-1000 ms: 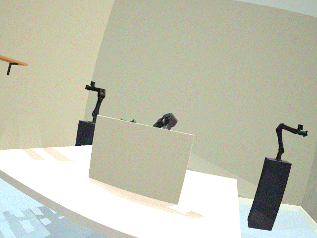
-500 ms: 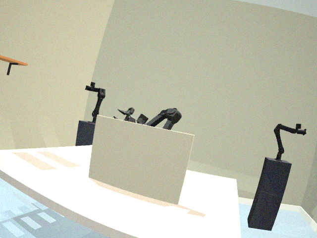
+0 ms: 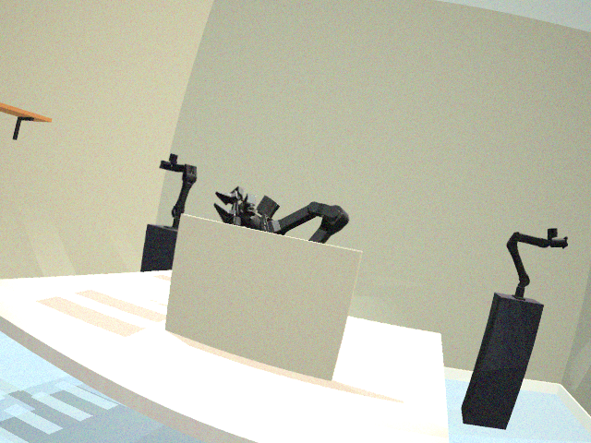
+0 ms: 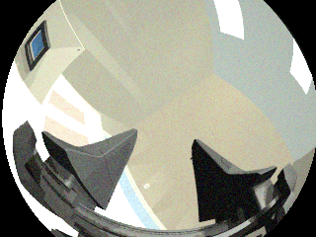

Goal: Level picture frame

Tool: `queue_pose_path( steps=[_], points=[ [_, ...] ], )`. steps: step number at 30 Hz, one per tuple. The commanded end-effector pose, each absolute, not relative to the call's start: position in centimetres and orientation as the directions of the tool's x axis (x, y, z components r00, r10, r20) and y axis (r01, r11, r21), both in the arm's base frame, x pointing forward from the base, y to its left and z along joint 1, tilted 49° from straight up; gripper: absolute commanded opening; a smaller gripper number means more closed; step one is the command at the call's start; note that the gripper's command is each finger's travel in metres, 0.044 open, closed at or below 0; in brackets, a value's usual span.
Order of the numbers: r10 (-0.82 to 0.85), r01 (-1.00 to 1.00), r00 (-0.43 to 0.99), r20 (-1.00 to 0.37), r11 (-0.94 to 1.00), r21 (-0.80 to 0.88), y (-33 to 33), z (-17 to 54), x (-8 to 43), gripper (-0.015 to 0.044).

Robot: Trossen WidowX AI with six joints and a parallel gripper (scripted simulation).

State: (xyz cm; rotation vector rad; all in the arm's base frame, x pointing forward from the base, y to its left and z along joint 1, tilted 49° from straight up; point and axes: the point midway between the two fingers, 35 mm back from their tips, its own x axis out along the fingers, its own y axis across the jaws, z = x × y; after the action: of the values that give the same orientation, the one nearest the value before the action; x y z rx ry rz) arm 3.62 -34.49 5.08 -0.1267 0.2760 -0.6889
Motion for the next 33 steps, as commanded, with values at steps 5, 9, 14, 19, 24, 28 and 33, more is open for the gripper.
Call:
queue_pose_path(
  steps=[5, 9, 14, 19, 24, 28, 33],
  points=[
    [-0.525, 0.561, 0.826, -0.204, 0.736, 0.378, -32.1, 9.8, 12.1, 0.026],
    [-0.491, 0.514, 0.849, -0.196, 0.681, 0.521, -31.0, 11.1, 14.2, 0.026],
    [-0.446, 0.44, 0.876, -0.183, 0.584, 0.683, -29.2, 12.7, 16.7, 0.026],
    [-0.399, 0.354, 0.902, -0.168, 0.455, 0.817, -27.2, 14.2, 19.0, 0.026],
    [-0.349, 0.261, 0.925, -0.15, 0.297, 0.919, -24.8, 15.7, 21.1, 0.026],
    [-0.308, 0.187, 0.942, -0.133, 0.153, 0.97, -22.8, 16.8, 22.5, 0.026],
    [-0.255, 0.103, 0.961, -0.11, -0.043, 0.994, -20.1, 18.1, 23.9, 0.026]
  ],
)
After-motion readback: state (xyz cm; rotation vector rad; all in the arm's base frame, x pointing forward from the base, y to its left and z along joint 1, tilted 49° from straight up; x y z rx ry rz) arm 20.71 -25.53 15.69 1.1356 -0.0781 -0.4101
